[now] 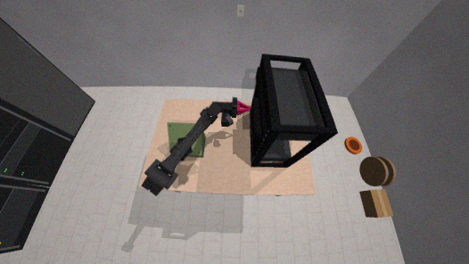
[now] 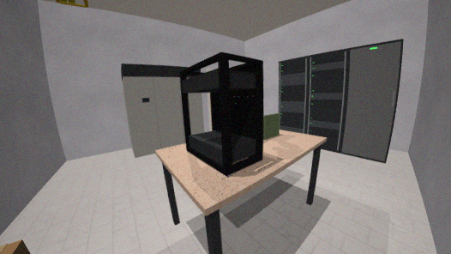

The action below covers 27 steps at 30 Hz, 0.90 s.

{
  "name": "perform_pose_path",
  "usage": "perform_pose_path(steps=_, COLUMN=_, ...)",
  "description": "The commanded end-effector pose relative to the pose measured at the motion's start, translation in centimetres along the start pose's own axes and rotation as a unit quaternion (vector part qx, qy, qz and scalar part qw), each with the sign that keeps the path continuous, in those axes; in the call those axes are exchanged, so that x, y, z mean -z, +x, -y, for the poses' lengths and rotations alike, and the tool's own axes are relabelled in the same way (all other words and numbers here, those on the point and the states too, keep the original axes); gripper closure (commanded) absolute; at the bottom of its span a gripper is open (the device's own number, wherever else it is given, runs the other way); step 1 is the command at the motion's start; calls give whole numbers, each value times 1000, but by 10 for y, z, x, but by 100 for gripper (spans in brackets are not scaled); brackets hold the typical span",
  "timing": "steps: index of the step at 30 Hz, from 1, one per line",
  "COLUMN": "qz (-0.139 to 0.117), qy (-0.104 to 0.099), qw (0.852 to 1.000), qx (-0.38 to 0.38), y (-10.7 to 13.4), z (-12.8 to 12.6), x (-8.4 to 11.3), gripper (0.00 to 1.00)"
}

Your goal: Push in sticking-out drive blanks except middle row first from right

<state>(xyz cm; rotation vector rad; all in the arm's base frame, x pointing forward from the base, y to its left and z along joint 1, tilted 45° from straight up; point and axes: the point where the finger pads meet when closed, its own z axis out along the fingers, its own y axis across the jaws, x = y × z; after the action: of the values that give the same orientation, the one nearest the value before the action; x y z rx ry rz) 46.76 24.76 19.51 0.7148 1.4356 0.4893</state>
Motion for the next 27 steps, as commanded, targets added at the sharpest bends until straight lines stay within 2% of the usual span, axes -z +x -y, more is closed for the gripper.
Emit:
perform_pose_path(steps=1, qz=5, qy=-13, qw=1000, qx=-16, y=3, z=-33, x=-10, gripper=100)
perform_pose_path(steps=5, qz=5, qy=-15, qw=1000, qx=-18, y=3, z=-46, x=-9, gripper=100)
perform_pose_path(steps=8, qz=16, qy=-5, qw=1000, qx=-19, y=-7, z=-39, x=-19, gripper=100)
perform_pose_path(steps=22, qz=12, qy=-10, qw=1000, qx=-20, y=-4, z=-43, x=-15, gripper=100)
perform_pose_path(steps=27, qz=13, qy=-6, qw=1000, qx=-16, y=-4, z=-38, x=-22, gripper=100)
